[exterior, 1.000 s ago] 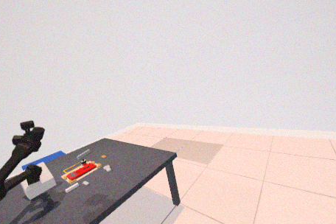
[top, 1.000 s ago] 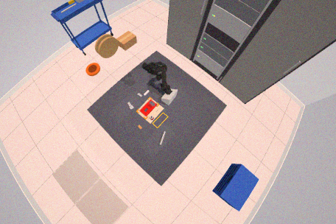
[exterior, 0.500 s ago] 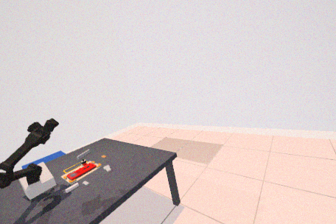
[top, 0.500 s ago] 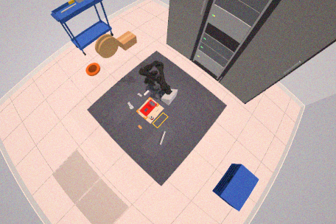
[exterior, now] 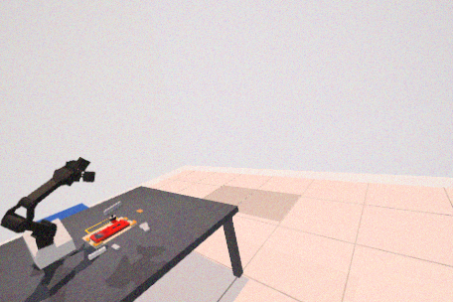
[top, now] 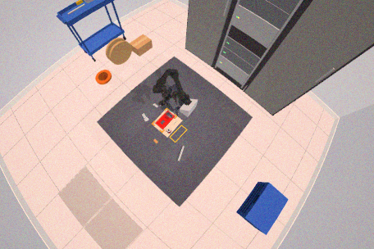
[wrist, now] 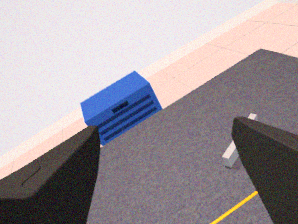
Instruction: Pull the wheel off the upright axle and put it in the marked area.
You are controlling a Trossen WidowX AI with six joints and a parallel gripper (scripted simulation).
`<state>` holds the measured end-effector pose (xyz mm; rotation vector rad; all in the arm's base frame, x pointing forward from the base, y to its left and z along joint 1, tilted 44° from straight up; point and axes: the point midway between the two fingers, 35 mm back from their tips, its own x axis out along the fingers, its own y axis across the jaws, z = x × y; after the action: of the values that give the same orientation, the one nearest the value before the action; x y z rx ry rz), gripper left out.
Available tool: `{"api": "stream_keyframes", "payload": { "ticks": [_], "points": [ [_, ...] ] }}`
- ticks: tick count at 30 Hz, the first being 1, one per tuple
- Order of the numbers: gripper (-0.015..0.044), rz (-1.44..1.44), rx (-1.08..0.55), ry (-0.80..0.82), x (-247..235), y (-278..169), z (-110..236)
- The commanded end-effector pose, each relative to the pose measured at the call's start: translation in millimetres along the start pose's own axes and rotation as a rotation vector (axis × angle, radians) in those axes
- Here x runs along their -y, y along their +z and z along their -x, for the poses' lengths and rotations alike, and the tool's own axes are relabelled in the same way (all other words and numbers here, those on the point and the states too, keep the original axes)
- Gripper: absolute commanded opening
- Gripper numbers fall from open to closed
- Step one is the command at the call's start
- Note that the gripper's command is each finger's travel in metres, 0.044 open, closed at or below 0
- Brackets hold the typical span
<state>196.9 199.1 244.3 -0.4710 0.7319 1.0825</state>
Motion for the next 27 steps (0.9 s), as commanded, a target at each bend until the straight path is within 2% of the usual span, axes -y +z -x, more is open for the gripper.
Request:
{"api": "stream_keyframes", "payload": {
  "ticks": [1,15,27],
  "points": [
    [0.03,-0.607,-0.251,-0.205,51,-29,-47],
    [0.03,-1.288,-0.396,-0.666,105,-82,-89],
    [0.03,-1.731,-0.295,-1.201,145,-130,-114]
  ]
}}
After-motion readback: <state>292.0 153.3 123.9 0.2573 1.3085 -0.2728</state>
